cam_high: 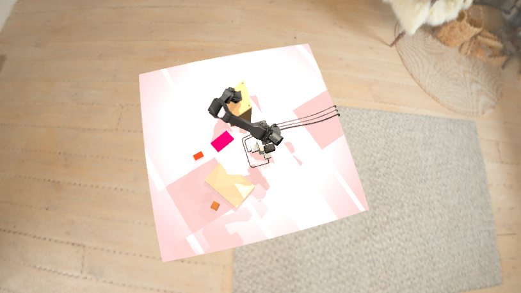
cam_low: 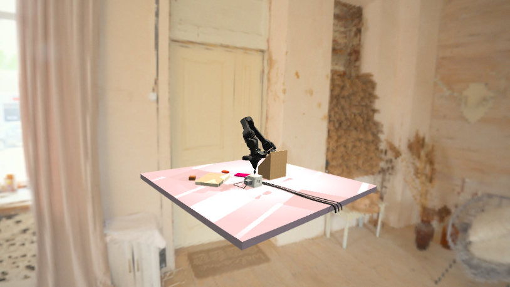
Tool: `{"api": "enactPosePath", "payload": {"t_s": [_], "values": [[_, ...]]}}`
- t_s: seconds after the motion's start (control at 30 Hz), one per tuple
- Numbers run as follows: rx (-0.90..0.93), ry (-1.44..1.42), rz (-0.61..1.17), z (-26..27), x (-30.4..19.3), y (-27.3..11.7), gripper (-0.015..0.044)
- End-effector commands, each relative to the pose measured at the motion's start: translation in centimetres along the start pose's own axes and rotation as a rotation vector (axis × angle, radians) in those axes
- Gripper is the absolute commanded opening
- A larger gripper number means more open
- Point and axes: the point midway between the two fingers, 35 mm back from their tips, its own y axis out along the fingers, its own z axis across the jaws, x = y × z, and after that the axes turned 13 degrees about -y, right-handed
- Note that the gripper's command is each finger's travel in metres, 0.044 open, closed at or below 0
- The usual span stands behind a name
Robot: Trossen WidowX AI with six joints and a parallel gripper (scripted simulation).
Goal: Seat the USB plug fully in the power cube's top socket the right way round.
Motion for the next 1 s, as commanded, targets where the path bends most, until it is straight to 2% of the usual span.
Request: {"api": "enactPosePath", "payload": {"t_s": [0.0,0.97], "values": [[0.002,-0.004,-0.003,0.08,0.05,0.13,0.0],[0.002,-0.004,-0.003,0.09,0.02,0.47,0.0]]}}
